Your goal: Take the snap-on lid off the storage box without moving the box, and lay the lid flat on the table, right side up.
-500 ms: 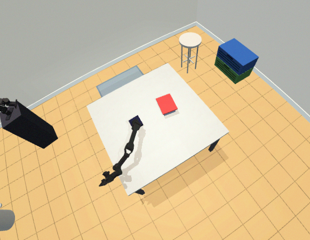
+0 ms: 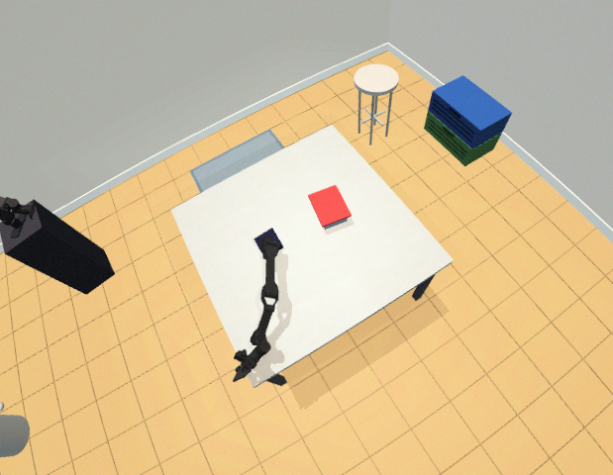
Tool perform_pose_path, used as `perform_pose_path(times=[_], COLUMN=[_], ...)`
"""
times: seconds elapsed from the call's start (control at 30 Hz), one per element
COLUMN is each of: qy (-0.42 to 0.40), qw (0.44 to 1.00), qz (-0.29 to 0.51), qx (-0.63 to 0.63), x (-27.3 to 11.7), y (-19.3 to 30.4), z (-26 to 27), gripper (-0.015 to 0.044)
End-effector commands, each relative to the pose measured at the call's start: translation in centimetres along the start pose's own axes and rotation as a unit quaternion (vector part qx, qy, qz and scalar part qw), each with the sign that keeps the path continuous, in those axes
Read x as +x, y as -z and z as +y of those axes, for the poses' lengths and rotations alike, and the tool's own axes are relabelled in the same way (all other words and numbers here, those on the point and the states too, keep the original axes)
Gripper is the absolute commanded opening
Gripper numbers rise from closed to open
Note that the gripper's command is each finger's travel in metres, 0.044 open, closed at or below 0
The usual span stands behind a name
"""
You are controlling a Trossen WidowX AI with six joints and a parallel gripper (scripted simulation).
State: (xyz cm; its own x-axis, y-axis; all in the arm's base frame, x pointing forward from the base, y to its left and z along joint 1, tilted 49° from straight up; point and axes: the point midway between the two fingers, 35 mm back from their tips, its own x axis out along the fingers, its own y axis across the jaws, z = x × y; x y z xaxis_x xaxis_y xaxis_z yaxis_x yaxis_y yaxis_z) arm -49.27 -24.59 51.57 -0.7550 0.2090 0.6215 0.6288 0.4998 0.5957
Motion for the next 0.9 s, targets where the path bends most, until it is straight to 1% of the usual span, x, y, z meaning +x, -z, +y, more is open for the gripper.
perform_pose_path(times=[0.0, 0.13, 0.23, 0.47, 0.53, 0.8, 0.87], qy=[0.031, 0.063, 0.076, 0.135, 0.140, 0.209, 0.216], qw=[0.999, 0.995, 0.992, 0.977, 0.975, 0.943, 0.939], qz=[0.015, 0.036, 0.046, 0.090, 0.093, 0.132, 0.136], qx=[0.029, 0.073, 0.085, 0.140, 0.147, 0.224, 0.230], x=[-2.5, -5.7, -7.0, -12.8, -13.3, -19.9, -20.5], y=[3.8, 8.5, 10.1, 16.4, 16.9, 21.5, 21.9], z=[0.5, 2.3, 3.2, 8.0, 8.5, 14.6, 15.1], gripper=[0.0235, 0.0235, 0.0235, 0.0235, 0.0235, 0.0235, 0.0235])
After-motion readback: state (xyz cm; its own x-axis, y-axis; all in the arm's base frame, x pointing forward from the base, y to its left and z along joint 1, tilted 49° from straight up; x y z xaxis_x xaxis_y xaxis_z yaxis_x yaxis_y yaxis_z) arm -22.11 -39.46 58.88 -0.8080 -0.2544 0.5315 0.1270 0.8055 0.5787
